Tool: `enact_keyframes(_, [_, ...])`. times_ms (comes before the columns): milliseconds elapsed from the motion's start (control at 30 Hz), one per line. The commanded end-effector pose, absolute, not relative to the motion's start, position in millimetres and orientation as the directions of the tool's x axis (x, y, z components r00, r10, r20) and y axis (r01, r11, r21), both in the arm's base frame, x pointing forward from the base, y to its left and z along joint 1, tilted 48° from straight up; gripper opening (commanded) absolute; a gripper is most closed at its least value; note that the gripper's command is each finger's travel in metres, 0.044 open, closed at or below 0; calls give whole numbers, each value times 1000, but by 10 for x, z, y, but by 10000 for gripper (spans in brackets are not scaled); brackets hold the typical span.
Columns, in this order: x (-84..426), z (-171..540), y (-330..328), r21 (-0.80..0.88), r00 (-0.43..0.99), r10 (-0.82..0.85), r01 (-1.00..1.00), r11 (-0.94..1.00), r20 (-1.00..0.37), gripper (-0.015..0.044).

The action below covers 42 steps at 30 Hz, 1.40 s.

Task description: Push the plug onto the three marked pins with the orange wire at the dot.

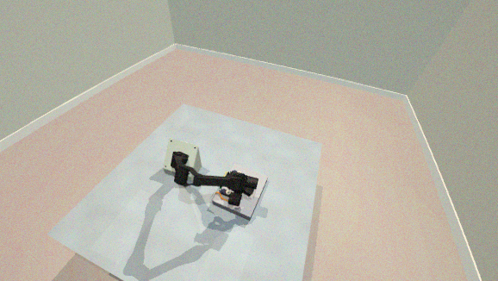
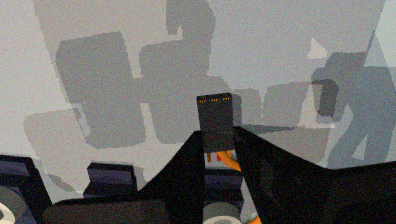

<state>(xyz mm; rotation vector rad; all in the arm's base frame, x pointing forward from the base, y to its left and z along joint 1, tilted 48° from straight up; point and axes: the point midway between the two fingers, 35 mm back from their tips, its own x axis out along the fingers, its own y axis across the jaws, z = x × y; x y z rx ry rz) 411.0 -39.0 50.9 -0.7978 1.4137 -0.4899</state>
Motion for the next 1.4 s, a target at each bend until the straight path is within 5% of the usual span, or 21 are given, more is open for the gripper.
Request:
enact_keyframes(0, [4106,541,-366,-739,122,-730,-156,655,-673,0])
enact_keyframes(500, [3983,864,55,-737,122,-727,-152,659,-676,0])
enact_keyframes(1367, [2971,458,412,-723,118,-714,-66,687,-690,0])
